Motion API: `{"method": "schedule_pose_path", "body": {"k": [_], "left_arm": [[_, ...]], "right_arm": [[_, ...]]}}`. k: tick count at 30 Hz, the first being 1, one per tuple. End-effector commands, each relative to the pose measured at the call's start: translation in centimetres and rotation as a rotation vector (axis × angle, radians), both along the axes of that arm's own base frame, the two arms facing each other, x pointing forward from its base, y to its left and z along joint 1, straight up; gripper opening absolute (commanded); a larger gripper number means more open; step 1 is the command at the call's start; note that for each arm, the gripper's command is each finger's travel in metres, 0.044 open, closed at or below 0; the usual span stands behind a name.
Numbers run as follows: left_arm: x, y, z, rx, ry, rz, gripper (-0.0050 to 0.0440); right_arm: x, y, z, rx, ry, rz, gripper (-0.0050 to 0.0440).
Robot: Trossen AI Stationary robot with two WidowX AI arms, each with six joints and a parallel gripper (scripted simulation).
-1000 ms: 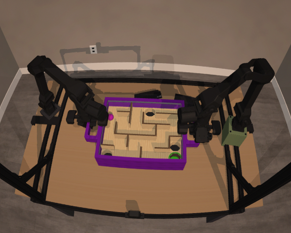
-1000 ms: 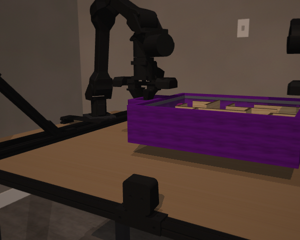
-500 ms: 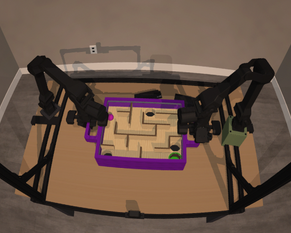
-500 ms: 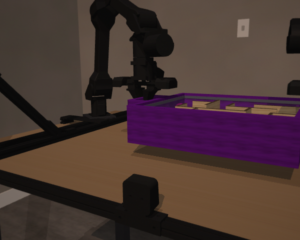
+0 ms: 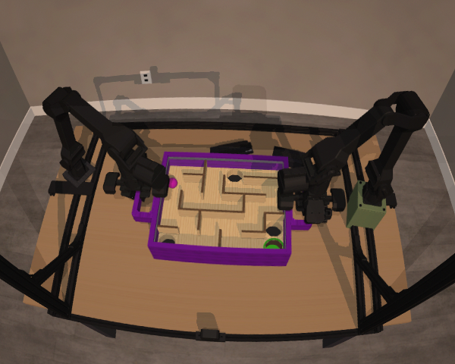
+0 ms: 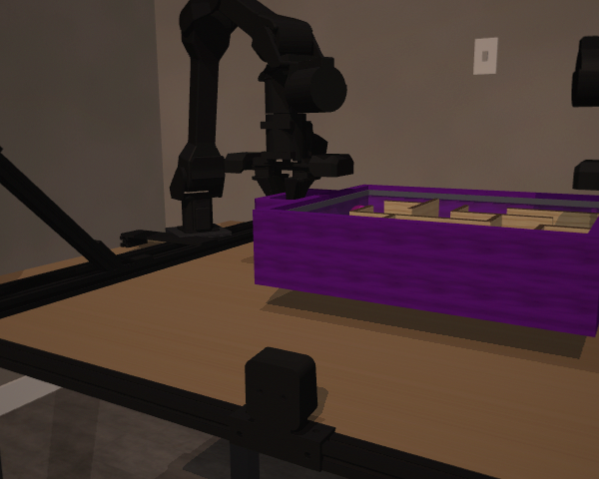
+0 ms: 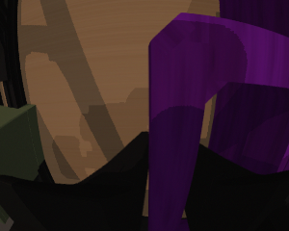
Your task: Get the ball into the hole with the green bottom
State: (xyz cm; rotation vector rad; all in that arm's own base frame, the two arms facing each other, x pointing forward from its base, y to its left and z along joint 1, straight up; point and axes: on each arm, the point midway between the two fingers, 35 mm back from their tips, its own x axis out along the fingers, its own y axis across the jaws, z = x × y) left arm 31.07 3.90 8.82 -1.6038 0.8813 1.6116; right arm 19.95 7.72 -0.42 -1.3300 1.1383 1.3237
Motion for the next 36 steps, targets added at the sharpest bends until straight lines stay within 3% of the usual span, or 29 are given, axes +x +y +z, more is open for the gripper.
{"method": "schedule_pose_path", "body": {"k": [1,36], "left_arm": [[0.01,0.03,0.03,0.003,0.003,0.002,0.002],[0.09,-0.02,0.32,0.016,0.024,0.002,0.002]], "right_arm": [[-0.02,-0.03,-0.03,-0.004,-0.002,-0.001,0.002],[-0.07,0.04,-0.32,-0.024,-0.016,-0.001,0.002]]}}
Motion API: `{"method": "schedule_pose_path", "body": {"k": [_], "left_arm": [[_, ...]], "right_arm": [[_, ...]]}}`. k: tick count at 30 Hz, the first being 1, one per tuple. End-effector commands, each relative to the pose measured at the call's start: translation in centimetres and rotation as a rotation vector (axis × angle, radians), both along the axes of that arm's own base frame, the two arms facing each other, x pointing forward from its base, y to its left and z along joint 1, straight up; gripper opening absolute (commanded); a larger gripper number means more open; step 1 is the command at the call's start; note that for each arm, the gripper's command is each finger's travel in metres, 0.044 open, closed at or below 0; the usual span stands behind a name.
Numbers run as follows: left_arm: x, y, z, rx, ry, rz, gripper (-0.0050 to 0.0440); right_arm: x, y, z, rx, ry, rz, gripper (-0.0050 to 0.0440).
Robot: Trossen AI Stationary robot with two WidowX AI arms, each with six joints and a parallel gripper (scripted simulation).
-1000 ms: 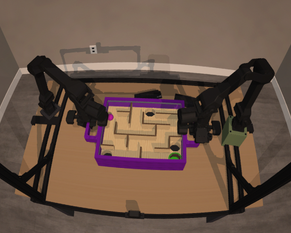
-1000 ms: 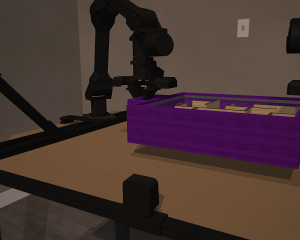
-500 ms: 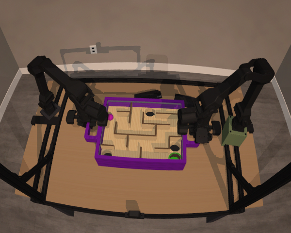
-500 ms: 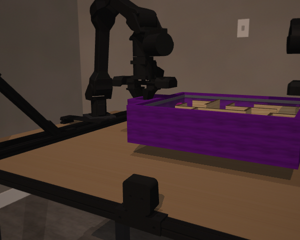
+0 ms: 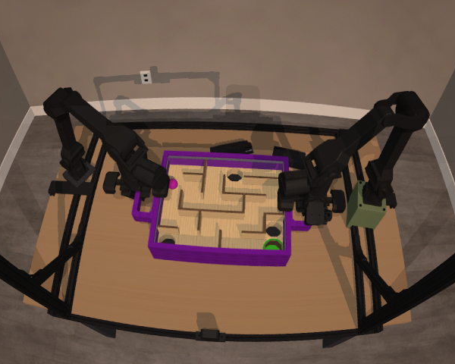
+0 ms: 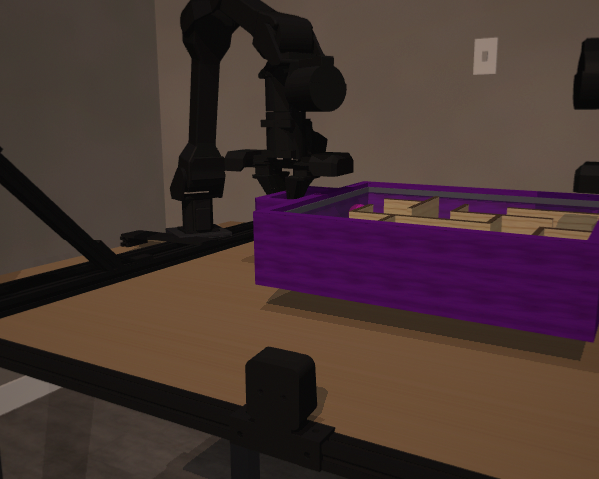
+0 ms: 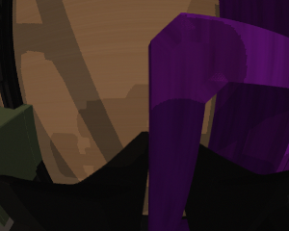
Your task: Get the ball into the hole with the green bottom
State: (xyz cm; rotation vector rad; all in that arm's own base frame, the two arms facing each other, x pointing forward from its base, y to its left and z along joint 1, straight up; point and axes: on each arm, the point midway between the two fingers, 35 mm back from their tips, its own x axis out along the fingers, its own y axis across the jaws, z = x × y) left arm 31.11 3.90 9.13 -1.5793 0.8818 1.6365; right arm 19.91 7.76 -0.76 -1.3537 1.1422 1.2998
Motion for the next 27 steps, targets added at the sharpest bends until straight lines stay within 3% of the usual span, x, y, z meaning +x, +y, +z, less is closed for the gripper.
{"method": "schedule_pose_path", "body": {"k": [1,27], "left_arm": [[0.05,-0.02,0.01,0.003,0.001,0.001,0.002],[-0.01,0.04,-0.18,-0.01,-0.016,0.001,0.002]], "right_arm": [[-0.04,0.0,0.01,-0.004,0.003,0.0,0.002],[0.0,-0.08,0.21,0.016,0.013,0.0,0.002]]}}
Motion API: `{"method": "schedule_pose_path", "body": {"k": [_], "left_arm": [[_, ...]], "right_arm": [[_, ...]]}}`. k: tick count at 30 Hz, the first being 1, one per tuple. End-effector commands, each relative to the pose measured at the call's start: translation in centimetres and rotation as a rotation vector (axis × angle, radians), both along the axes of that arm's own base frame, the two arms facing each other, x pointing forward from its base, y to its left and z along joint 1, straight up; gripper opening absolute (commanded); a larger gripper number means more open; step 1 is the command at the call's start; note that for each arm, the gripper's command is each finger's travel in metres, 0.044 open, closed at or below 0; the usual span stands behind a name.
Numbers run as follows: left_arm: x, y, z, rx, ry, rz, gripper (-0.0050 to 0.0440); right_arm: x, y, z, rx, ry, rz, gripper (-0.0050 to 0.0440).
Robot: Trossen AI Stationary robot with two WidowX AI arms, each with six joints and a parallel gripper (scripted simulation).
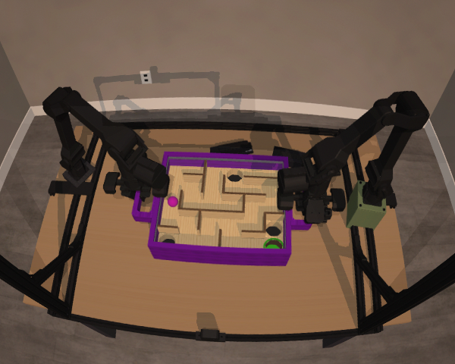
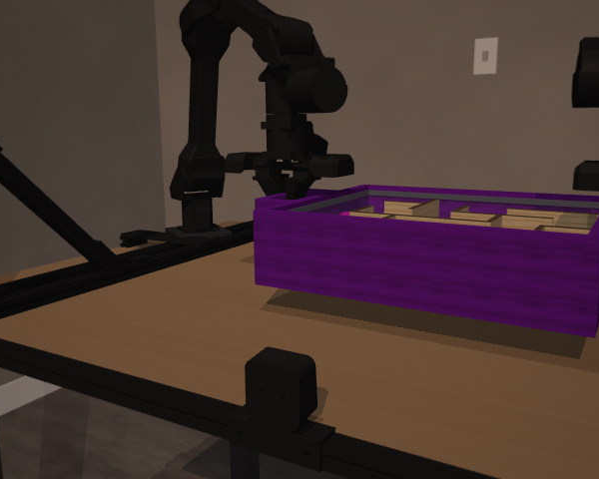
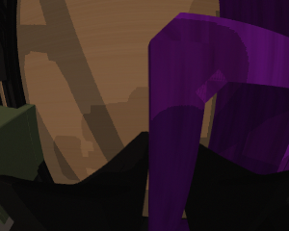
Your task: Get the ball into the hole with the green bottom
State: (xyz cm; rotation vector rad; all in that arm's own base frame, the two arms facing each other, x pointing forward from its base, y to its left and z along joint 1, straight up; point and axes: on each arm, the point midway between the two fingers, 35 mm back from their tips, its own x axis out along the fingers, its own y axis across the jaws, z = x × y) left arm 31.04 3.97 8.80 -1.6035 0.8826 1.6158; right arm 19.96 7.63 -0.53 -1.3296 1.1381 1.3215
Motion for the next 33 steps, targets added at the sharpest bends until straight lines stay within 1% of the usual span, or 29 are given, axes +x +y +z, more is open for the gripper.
{"method": "schedule_pose_path", "body": {"k": [1,16,26,33], "left_arm": [[0.07,-0.04,0.16,0.004,0.005,0.0,0.002],[0.08,-0.03,0.26,0.002,0.009,0.0,0.002],[-0.03,0.09,0.05,-0.031,-0.02,0.0,0.002],[0.14,0.09,0.88,-0.027,0.023,0.0,0.002]], "right_arm": [[-0.05,0.06,-0.03,-0.006,-0.005,0.001,0.002],[-0.06,0.05,-0.13,-0.005,-0.009,0.001,0.002],[-0.01,-0.1,0.09,0.036,0.005,0.001,0.002],[-0.14,-0.02,-0.75,0.016,-0.033,0.001,0.002]]}}
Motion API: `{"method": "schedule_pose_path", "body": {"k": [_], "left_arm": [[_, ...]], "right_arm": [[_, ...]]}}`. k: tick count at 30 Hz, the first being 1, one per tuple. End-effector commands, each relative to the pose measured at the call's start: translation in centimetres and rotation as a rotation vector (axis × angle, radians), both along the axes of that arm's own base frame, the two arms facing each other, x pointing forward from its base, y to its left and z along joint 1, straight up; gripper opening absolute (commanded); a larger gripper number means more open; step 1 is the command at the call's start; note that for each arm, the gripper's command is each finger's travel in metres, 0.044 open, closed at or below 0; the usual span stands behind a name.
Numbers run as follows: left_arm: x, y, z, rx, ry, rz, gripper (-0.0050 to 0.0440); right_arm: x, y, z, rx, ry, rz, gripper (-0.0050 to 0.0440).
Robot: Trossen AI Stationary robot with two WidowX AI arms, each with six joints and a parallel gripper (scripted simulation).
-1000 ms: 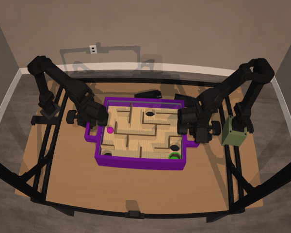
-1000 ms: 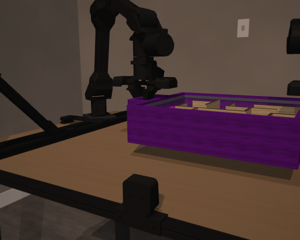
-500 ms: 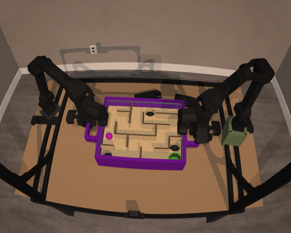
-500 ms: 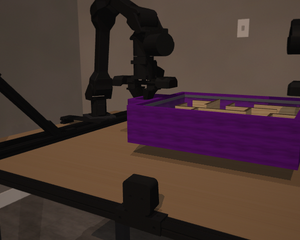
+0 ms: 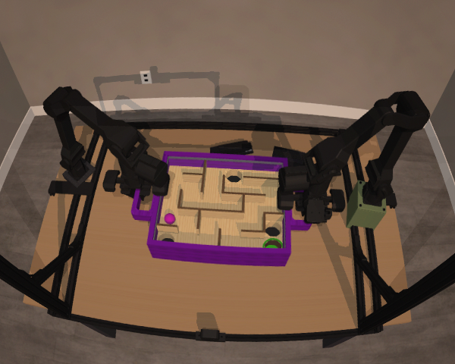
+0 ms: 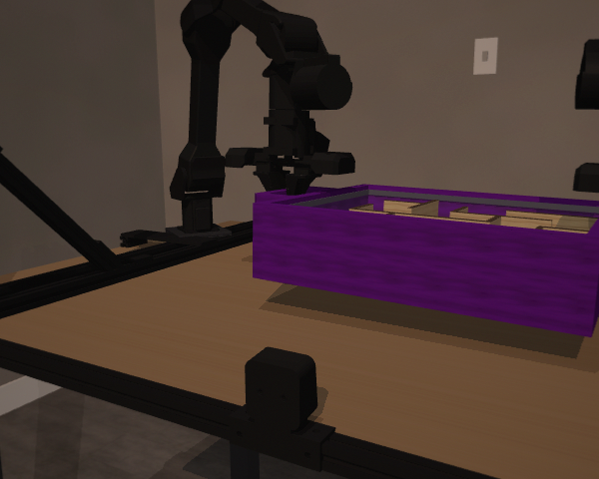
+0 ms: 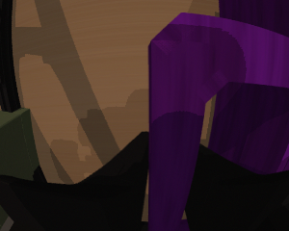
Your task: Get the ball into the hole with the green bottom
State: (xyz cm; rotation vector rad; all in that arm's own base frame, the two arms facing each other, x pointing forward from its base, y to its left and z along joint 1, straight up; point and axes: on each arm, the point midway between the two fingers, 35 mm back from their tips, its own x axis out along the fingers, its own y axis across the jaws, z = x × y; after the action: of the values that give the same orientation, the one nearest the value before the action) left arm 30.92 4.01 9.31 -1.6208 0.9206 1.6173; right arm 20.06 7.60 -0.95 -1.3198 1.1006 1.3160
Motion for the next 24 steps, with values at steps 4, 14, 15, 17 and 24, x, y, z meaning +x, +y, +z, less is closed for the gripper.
{"method": "schedule_pose_path", "body": {"k": [4,14,15,17,24], "left_arm": [[0.3,0.0,0.5,0.017,0.026,-0.001,0.002],[0.2,-0.1,-0.3,0.034,-0.003,0.0,0.002],[0.2,-0.1,-0.4,0.035,-0.008,0.0,0.002],[0.2,-0.1,-0.5,0.035,-0.013,0.0,0.002],[0.2,0.0,-0.2,0.014,-0.011,0.0,0.002]], "right_arm": [[-0.3,0.1,-0.5,-0.026,-0.02,0.0,0.002],[-0.2,0.1,0.3,-0.03,0.014,0.001,0.002],[-0.1,0.1,0.4,-0.029,0.019,0.001,0.002],[-0.1,0.1,0.5,-0.027,0.023,0.001,0.002],[-0.2,0.0,0.2,-0.009,0.013,0.001,0.002]]}}
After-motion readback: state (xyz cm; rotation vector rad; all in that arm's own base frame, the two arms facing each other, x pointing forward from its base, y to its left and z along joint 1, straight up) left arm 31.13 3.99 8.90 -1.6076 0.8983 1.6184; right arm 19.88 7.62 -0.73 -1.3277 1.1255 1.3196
